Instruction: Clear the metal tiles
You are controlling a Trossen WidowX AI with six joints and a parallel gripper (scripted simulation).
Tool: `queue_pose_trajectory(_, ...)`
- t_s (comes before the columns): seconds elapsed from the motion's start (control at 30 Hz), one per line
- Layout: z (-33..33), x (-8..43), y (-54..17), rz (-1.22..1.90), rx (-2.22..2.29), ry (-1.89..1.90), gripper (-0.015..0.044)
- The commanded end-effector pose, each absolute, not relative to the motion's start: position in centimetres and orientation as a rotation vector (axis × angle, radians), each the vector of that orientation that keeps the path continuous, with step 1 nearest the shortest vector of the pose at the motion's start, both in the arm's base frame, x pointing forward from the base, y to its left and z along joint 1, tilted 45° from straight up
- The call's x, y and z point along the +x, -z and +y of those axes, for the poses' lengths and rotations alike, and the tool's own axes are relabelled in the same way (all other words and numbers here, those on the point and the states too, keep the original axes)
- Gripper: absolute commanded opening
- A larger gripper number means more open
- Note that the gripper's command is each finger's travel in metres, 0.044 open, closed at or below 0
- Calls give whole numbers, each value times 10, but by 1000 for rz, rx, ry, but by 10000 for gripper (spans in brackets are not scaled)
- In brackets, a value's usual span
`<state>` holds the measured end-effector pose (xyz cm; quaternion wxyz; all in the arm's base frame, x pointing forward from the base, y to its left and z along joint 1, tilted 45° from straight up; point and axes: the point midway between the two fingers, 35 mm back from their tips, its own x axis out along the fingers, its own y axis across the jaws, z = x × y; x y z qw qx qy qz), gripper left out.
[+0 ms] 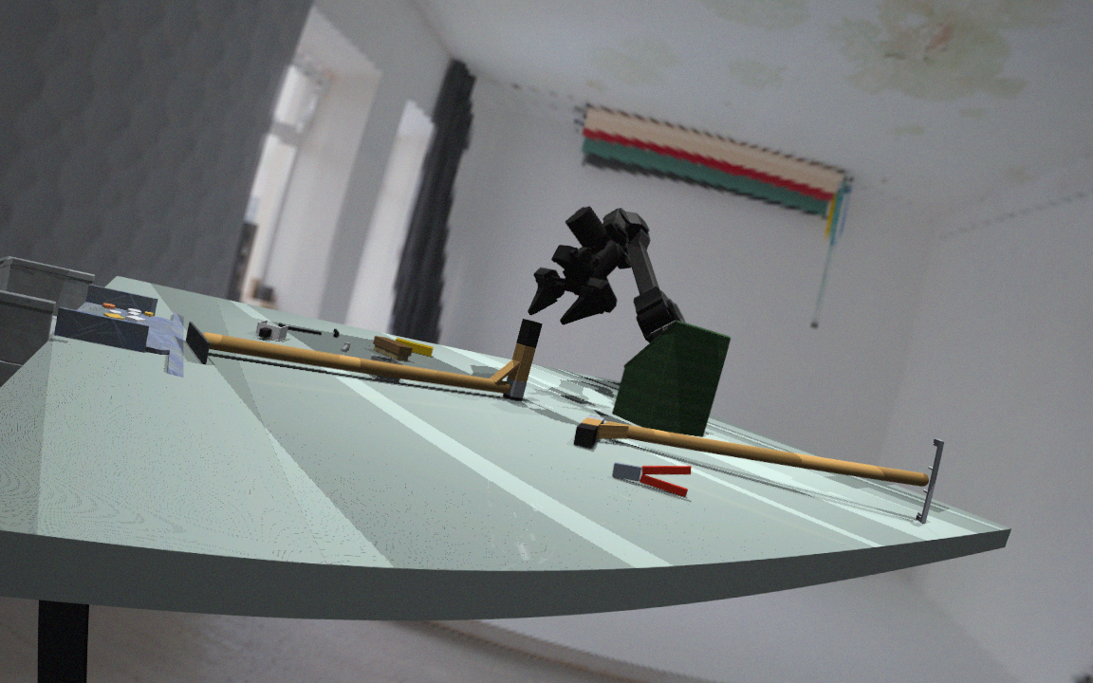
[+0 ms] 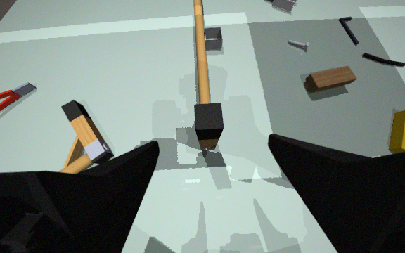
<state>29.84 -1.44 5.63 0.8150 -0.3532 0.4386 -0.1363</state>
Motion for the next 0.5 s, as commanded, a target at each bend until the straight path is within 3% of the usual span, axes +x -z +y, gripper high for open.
queue_pose_trajectory(0.0,-19,298,-51,936,-757,286,440)
queue_pose_trajectory(0.47,-27,311,-39,938,-754,285,440)
